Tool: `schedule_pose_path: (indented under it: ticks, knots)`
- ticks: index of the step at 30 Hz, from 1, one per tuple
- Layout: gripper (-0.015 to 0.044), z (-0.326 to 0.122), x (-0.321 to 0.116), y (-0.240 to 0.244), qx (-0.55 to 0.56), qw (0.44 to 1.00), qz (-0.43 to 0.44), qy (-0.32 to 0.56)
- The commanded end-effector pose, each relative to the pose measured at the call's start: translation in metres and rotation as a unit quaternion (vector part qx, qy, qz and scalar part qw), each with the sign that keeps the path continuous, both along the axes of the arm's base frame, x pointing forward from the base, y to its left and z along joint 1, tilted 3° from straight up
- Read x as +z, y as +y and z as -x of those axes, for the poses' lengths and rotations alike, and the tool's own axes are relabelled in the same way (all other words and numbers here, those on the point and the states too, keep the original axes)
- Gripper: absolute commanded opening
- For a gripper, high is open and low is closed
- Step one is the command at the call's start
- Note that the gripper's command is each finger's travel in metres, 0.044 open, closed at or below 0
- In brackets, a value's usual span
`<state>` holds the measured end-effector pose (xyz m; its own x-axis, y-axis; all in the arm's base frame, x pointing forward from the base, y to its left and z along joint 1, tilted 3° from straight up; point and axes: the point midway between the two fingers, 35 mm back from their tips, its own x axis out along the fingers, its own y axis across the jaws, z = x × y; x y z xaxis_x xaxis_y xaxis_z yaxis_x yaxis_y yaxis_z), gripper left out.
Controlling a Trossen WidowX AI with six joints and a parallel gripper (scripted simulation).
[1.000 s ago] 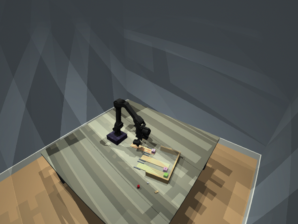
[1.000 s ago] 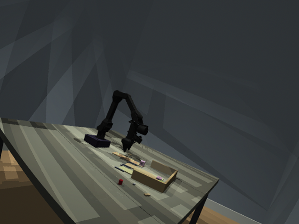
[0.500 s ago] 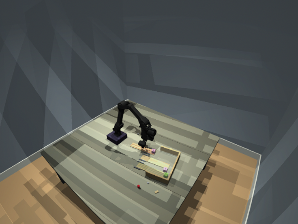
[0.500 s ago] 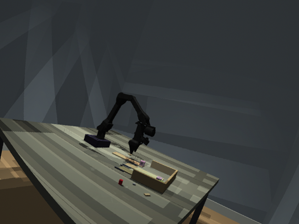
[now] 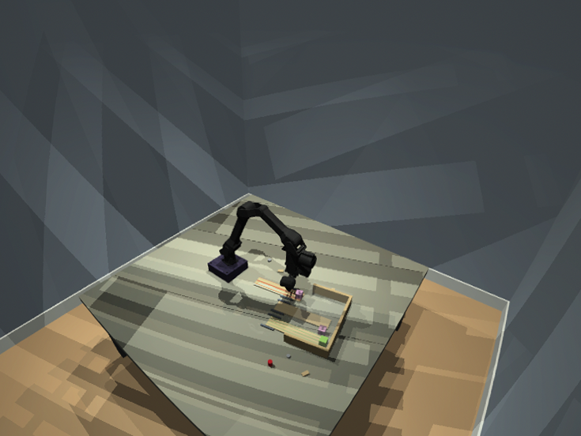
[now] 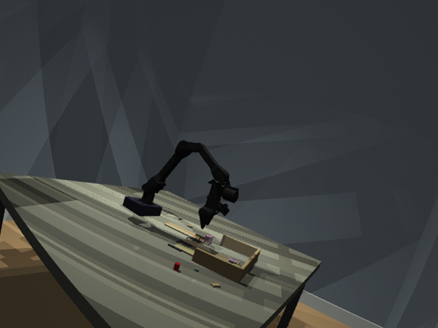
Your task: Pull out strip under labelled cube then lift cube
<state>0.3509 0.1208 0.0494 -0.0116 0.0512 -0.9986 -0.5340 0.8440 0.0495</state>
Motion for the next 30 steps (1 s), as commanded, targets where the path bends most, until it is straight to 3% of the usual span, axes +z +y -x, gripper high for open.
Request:
schedule_pose_path:
  ticks: [1, 9, 16, 30]
  knots:
    - [0.044, -0.015, 0.0, 0.005, -0.002, 1.0, 0.002, 0.001]
    - [0.044, -0.036, 0.0, 0.014, -0.002, 1.0, 0.002, 0.001]
    - [0.0256, -0.037, -0.009, 0.015, -0.002, 1.0, 0.002, 0.001]
    - [0.025, -0.037, -0.032, 0.016, -0.002, 1.0, 0.002, 0.001]
